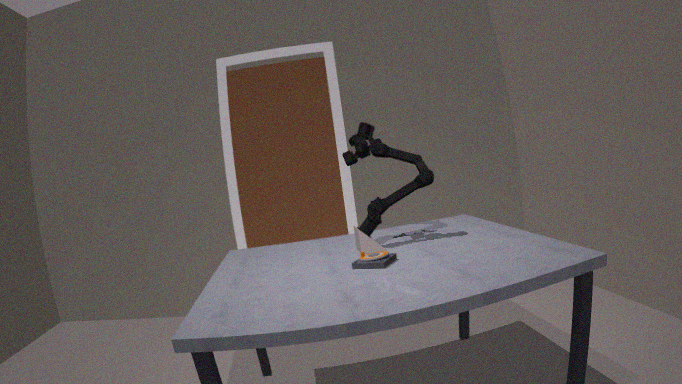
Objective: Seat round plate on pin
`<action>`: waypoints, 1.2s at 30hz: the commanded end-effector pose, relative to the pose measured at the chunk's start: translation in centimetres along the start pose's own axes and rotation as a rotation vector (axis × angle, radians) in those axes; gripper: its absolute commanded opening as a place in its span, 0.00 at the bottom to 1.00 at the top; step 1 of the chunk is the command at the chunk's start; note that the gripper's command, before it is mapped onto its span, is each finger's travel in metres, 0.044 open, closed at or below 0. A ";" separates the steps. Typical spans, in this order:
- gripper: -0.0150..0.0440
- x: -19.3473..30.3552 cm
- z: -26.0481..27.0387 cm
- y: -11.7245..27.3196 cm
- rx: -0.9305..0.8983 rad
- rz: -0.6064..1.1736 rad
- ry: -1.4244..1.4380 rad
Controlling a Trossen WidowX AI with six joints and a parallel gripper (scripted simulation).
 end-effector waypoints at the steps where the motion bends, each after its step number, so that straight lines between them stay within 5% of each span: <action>1: 0.89 -0.2 0.3 0.2 -0.014 -0.014 0.001; 7: 0.62 -4.7 8.1 7.2 -0.395 -0.360 0.204; 15: 0.26 -4.6 15.1 17.2 -0.782 -0.632 0.467; 26: 0.25 2.8 20.8 29.8 -1.133 -0.916 1.013; 36: 0.25 16.4 21.3 39.2 -1.492 -1.023 1.639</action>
Point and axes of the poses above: the point midway between the two fingers, 35 mm back from their tips, its own y axis back along the fingers, its own z axis across the jaws, x = y × z, the point moved 2 cm from there along y, back along the fingers, and after that the axes turned 2 degrees about y, right-handed, at the moved point
